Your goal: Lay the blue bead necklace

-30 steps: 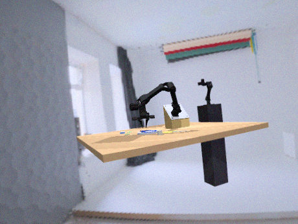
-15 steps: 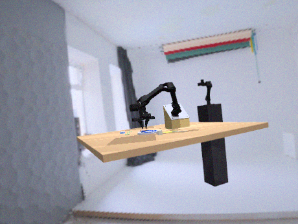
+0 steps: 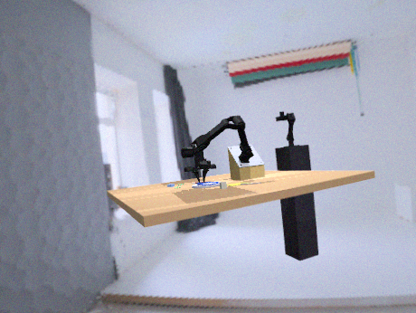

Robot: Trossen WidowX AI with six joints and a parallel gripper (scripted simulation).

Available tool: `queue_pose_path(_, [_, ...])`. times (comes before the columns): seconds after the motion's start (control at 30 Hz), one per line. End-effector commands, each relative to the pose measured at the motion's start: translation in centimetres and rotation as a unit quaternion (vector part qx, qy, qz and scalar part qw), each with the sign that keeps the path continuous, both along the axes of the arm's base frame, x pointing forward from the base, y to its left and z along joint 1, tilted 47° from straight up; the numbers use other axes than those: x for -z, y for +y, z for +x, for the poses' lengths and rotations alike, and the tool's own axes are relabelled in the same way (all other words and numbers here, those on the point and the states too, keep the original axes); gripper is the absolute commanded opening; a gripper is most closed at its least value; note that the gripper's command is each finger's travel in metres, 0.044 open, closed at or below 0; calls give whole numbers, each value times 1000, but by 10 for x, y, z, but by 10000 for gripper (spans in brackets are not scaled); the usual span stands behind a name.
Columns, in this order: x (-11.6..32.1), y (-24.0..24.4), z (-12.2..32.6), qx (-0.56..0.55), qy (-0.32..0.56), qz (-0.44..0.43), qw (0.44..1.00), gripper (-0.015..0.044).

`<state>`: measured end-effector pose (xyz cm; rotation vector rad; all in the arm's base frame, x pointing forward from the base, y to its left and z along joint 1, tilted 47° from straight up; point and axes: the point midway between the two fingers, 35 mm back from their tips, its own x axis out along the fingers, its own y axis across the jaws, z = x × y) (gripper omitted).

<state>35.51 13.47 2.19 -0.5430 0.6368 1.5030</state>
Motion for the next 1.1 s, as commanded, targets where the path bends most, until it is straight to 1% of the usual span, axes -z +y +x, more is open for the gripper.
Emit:
queue_pose_path(0.0, [5,5,-2,0,4,1,1000,120])
queue_pose_path(0.3, [12,12,-3,0,5,1,1000,120])
queue_pose_path(0.43, [10,11,-2,-2,2,0,1000,15])
queue_pose_path(0.47, [10,11,-2,-2,2,0,1000,0])
queue_pose_path(1.07, [10,11,-2,-2,2,0,1000,0])
